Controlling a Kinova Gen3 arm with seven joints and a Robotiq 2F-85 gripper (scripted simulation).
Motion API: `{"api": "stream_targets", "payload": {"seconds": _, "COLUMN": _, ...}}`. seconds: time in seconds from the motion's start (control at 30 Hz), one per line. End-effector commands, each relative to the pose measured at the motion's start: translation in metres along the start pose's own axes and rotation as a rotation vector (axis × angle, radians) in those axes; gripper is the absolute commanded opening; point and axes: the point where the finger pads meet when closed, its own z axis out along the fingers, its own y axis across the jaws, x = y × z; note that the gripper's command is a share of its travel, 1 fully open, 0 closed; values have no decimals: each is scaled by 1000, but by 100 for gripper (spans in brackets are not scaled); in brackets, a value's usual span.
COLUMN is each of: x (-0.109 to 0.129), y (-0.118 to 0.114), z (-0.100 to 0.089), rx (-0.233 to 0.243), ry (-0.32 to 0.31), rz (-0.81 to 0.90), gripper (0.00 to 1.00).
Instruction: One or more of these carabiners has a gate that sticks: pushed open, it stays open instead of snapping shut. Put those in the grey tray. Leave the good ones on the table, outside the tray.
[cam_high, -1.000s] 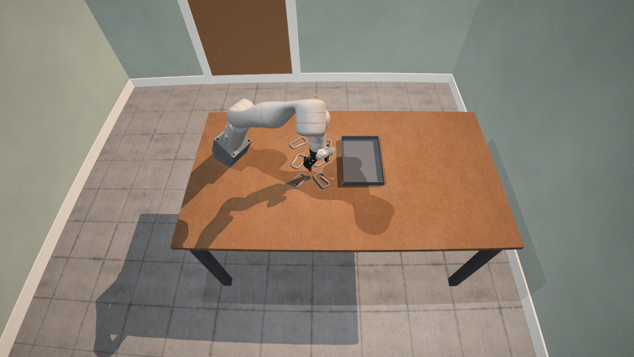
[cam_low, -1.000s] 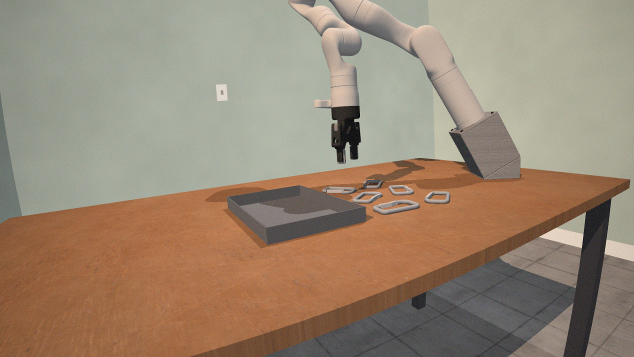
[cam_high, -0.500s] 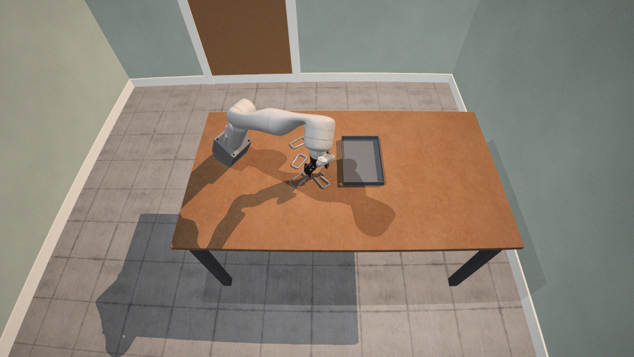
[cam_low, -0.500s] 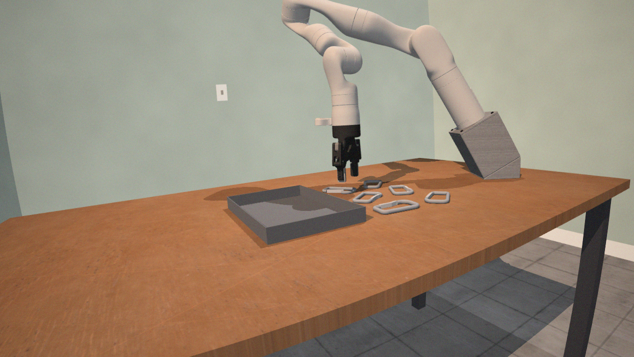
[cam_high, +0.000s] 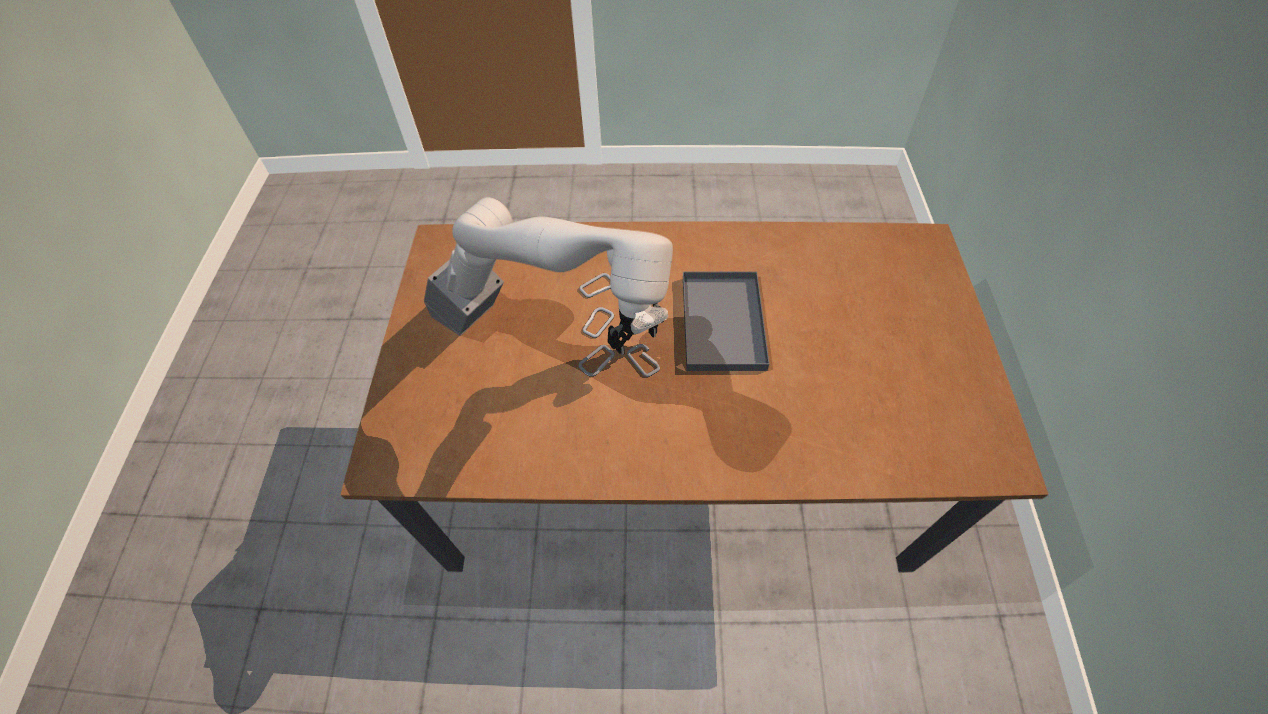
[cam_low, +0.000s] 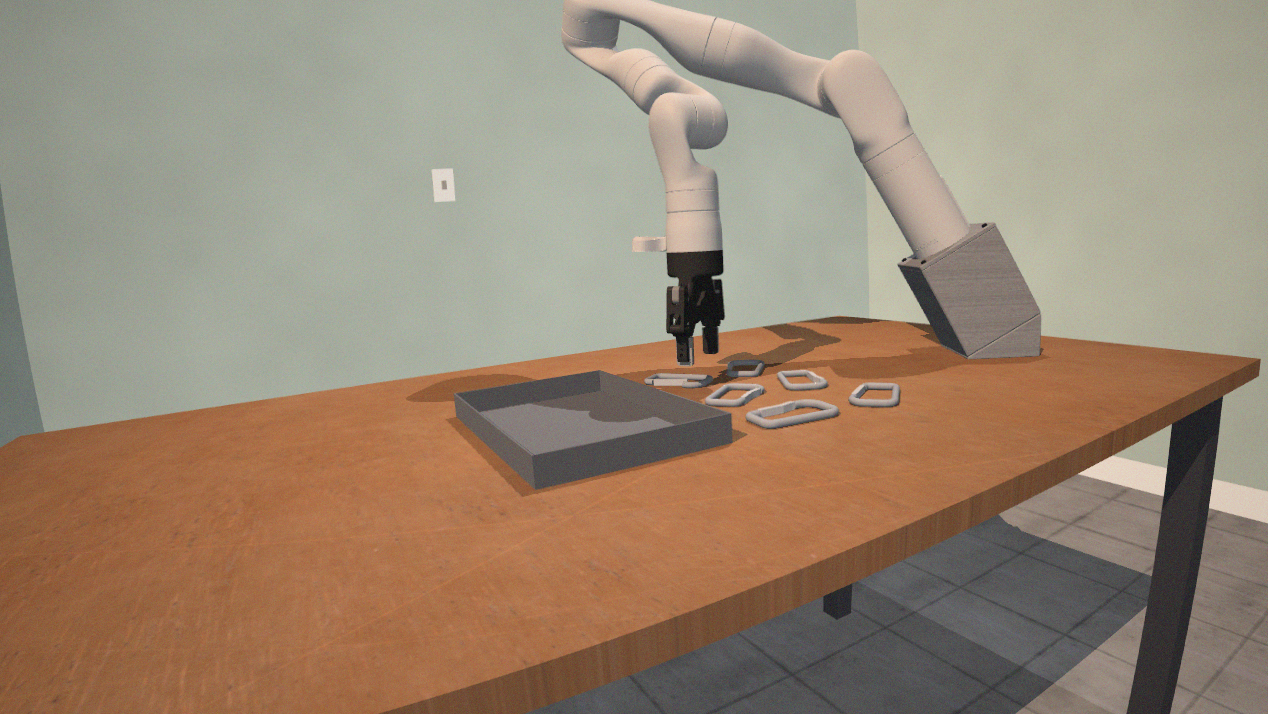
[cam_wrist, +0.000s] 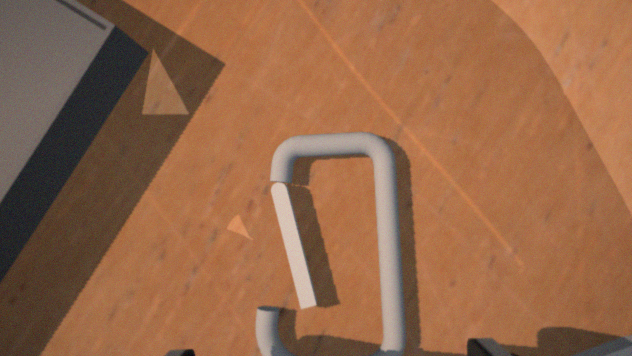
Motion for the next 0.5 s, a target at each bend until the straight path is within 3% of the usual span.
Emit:
{"api": "stream_targets", "payload": {"seconds": 0.0, "x": 0, "y": 0, "z": 0, "rx": 1, "ry": 1, "rz": 0, "gripper": 100}}
{"api": "stream_targets", "payload": {"seconds": 0.03, "x": 0, "y": 0, "z": 0, "rx": 1, "ry": 1, "rz": 0, "gripper": 100}}
{"api": "stream_targets", "payload": {"seconds": 0.07, "x": 0, "y": 0, "z": 25, "rx": 1, "ry": 1, "rz": 0, "gripper": 100}}
{"api": "stream_targets", "payload": {"seconds": 0.47, "x": 0, "y": 0, "z": 25, "rx": 1, "ry": 1, "rz": 0, "gripper": 100}}
